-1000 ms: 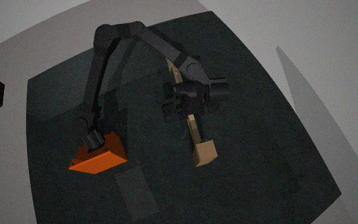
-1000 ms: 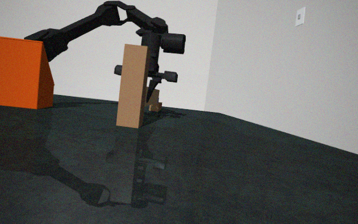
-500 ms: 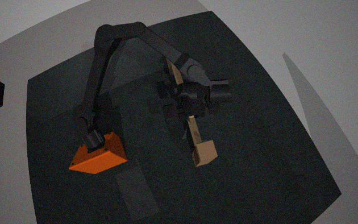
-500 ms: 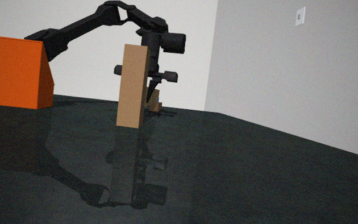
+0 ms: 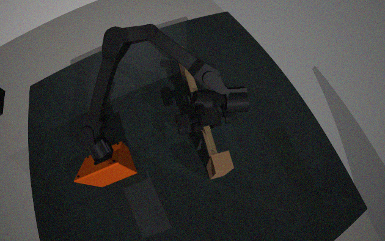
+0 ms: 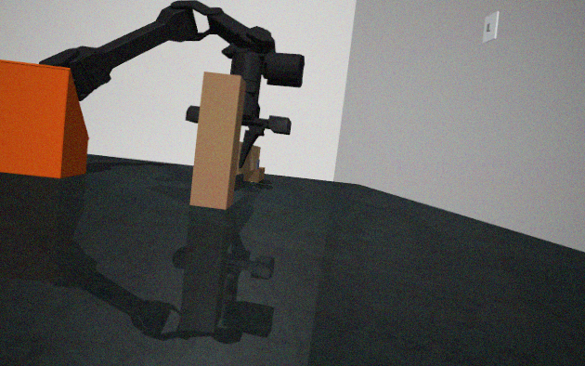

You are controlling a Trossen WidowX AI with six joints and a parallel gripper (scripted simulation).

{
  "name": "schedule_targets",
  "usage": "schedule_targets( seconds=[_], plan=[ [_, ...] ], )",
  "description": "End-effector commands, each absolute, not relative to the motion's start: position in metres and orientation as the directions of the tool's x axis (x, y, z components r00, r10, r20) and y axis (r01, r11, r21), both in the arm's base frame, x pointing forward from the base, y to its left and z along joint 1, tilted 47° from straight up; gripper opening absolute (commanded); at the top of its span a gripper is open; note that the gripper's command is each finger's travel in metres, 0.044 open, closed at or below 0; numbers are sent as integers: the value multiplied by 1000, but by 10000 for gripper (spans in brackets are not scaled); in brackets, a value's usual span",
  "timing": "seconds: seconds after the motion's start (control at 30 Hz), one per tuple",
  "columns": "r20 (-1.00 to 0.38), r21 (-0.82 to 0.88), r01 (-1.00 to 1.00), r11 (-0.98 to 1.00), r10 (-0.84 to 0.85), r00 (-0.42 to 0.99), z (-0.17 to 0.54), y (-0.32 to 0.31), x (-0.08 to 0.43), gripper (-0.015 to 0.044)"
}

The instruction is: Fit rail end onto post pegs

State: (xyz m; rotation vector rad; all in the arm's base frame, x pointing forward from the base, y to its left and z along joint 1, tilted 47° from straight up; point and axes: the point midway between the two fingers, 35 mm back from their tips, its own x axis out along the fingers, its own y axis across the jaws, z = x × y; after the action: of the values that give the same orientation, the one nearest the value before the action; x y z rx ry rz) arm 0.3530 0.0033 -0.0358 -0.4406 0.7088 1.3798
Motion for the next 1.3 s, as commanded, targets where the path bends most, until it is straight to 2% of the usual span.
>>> schedule_targets(
  seconds=[0.0, 1.27],
  plan=[
    [-684, 113, -980, 163, 728, 43, -36, -1, 354, 0],
    [-684, 113, -980, 163, 728, 43, -43, -5, 352, 0]
  ],
)
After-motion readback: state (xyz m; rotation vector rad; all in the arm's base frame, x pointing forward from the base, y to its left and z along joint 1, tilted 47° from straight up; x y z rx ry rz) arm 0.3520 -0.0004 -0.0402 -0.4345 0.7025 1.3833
